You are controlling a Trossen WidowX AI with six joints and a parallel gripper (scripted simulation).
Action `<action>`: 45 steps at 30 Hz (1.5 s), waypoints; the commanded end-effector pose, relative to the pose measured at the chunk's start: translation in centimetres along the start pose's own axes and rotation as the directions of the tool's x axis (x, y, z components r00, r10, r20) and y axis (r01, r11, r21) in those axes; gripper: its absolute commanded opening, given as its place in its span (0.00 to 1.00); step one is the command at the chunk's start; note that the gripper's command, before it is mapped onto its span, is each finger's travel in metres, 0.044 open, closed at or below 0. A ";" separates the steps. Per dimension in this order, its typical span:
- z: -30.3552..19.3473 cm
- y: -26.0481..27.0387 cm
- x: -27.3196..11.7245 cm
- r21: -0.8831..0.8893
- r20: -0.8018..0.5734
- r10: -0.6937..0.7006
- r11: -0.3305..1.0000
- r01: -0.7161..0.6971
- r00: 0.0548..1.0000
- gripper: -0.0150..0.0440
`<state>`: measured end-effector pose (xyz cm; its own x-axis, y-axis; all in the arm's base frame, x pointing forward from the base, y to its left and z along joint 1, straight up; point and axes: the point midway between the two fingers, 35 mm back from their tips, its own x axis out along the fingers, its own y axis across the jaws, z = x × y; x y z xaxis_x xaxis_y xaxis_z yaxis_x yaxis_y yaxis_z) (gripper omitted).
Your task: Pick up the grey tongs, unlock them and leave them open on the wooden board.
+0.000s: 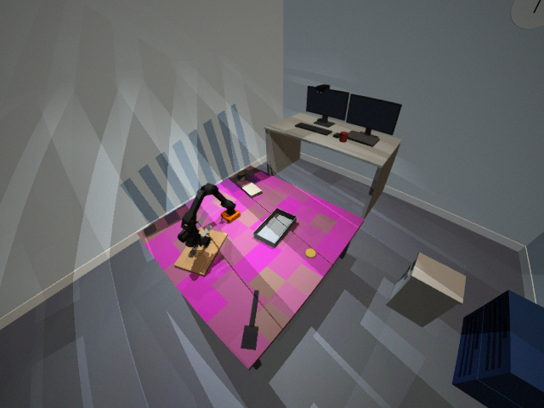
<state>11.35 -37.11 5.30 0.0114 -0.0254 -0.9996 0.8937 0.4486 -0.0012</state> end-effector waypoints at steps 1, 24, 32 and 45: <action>-0.1 -0.1 0.6 -0.003 0.000 -0.005 1.000 0.005 1.000 0.00; -0.1 0.0 0.5 0.000 -0.001 0.000 1.000 0.000 1.000 0.80; -0.1 0.0 0.5 0.000 -0.001 0.000 1.000 0.000 1.000 1.00; 0.4 13.4 -9.5 -0.005 0.002 0.007 1.000 -0.007 1.000 1.00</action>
<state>20.17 -33.81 11.58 0.0182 -0.0234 -0.9996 0.8909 0.4541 0.0056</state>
